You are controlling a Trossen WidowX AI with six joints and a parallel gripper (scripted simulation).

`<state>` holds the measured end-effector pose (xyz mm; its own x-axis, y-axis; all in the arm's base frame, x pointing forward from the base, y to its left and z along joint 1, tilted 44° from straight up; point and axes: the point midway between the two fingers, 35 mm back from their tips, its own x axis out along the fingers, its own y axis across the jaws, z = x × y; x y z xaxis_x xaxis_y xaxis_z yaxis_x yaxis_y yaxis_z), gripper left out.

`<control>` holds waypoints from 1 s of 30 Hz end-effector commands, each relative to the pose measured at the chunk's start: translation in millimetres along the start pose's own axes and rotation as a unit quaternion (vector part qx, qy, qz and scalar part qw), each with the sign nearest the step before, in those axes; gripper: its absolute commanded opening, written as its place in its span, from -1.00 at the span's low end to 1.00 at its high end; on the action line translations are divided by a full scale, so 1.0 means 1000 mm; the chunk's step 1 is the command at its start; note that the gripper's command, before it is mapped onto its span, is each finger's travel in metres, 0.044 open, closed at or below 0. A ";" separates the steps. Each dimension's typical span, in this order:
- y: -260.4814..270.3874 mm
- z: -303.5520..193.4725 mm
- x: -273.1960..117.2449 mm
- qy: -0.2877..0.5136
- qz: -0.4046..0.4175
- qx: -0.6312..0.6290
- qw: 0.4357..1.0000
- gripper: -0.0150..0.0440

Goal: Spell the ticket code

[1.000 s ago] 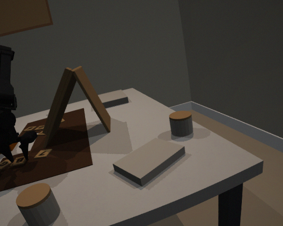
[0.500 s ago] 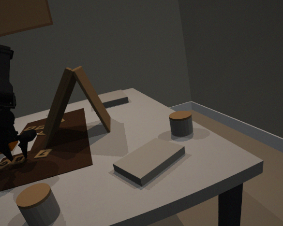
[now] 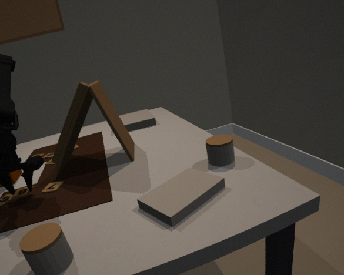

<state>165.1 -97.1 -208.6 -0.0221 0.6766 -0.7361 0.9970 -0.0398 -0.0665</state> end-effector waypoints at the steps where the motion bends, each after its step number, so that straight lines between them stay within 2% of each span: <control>1: 0.000 0.000 -0.003 -0.002 0.000 -0.003 1.000 -0.49; 21: 0.000 0.000 -0.008 -0.001 0.000 0.000 1.000 -0.49; 30: 0.022 0.001 -0.035 -0.060 0.014 -0.037 0.997 -0.49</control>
<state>175.5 -111.5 -194.6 -0.0160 0.6332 -0.7738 0.9994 -0.0148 -0.0328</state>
